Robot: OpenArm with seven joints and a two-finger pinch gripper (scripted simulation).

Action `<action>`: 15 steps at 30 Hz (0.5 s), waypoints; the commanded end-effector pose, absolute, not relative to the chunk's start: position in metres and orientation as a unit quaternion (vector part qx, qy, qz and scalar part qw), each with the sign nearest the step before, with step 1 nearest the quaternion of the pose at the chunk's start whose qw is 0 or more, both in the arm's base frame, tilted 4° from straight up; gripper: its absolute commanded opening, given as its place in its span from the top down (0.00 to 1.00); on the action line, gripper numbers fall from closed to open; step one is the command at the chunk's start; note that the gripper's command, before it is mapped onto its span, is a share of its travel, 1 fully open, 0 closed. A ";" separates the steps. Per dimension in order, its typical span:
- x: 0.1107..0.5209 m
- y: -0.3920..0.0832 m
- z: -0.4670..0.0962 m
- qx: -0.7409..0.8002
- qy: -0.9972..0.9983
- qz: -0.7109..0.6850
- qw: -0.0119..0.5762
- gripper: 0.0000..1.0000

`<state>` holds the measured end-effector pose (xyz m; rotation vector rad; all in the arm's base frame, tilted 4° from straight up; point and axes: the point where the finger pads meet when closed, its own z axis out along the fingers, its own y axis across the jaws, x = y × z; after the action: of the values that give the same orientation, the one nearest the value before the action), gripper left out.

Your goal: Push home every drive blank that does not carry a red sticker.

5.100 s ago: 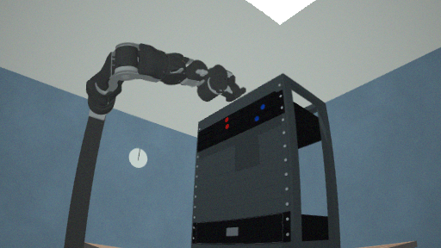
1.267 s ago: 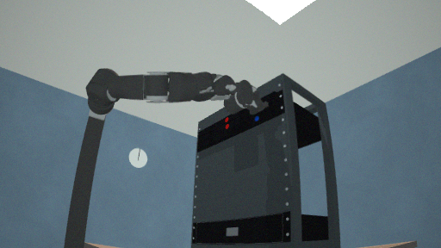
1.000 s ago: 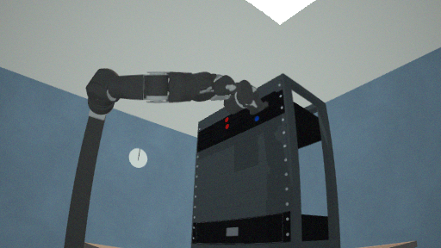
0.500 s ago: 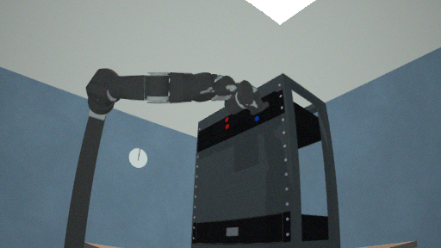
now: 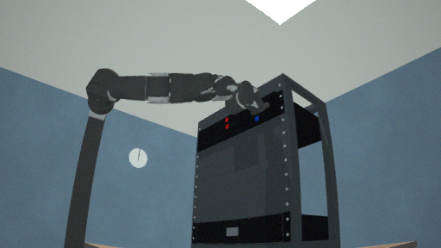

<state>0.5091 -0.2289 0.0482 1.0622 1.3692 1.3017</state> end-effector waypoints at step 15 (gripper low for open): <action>0.507 -0.224 0.054 0.426 0.556 0.537 0.470 1.00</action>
<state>0.5076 -0.2253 0.0508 1.0495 1.3709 1.3052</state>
